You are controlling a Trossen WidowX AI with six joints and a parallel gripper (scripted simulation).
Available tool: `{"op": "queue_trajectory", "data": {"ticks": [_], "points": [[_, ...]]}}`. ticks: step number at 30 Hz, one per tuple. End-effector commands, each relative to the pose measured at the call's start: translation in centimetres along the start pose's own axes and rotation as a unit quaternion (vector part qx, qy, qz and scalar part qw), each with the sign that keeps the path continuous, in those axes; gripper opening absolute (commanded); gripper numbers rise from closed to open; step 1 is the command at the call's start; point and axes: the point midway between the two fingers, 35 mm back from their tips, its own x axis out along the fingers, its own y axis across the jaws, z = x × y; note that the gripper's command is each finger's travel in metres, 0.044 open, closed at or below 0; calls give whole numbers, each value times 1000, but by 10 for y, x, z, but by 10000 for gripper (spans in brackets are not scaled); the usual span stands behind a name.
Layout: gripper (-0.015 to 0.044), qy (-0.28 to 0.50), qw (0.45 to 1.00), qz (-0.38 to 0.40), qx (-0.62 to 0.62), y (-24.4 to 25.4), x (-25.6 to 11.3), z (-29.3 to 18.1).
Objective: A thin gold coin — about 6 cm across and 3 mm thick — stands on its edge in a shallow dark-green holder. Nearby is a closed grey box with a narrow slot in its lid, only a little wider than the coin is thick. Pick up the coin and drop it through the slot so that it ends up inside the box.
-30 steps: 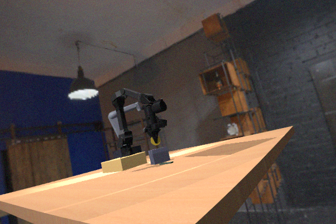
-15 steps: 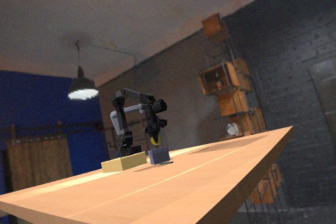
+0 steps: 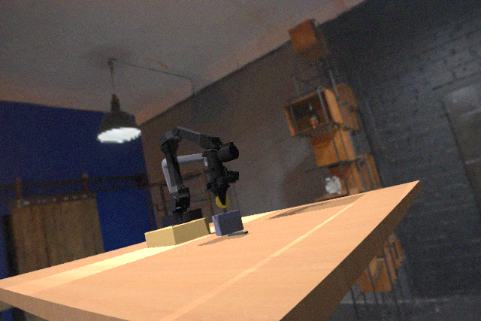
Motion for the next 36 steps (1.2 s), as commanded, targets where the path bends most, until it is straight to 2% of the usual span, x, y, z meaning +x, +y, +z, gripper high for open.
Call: {"op": "queue_trajectory", "data": {"ticks": [1, 36], "points": [[0, 0, 1000, 0, 0, 0, 0, 0], [0, 0, 1000, 0, -1, 0, 14, 0]]}}
